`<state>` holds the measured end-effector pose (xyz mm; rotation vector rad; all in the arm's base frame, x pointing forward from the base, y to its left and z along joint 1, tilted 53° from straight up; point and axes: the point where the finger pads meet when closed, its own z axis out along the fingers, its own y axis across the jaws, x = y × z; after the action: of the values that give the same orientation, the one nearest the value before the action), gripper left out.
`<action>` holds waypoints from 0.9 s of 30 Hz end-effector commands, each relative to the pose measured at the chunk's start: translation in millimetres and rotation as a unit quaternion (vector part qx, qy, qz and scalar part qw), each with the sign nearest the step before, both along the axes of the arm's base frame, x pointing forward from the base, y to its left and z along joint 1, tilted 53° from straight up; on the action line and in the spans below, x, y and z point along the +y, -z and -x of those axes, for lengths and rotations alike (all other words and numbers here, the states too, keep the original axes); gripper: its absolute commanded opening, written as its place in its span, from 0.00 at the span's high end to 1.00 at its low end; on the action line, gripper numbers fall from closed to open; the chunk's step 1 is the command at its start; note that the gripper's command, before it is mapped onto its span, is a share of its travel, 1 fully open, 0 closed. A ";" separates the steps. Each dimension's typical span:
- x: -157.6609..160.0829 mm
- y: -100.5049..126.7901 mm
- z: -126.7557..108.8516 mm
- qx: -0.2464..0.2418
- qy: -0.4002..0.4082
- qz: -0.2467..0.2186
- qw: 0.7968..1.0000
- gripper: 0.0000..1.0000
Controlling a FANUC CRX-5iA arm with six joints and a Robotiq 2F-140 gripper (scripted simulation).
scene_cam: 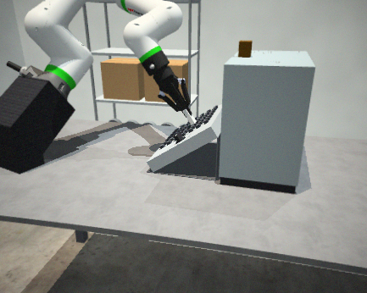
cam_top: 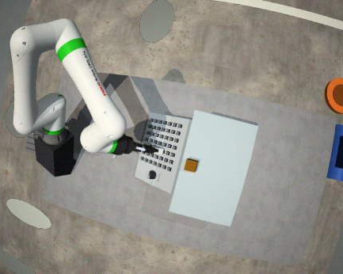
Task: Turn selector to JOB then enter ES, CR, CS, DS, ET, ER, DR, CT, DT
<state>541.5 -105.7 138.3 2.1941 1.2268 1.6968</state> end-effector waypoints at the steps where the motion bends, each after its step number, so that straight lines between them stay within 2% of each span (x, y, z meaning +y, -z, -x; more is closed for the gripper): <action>1: 0.6 0.8 -2.0 0.000 0.000 0.000 1.000 1.00; 27: 2.7 2.9 -7.0 0.000 0.000 0.000 1.000 1.00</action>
<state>548.3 -102.8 135.5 2.1937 1.2271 1.6966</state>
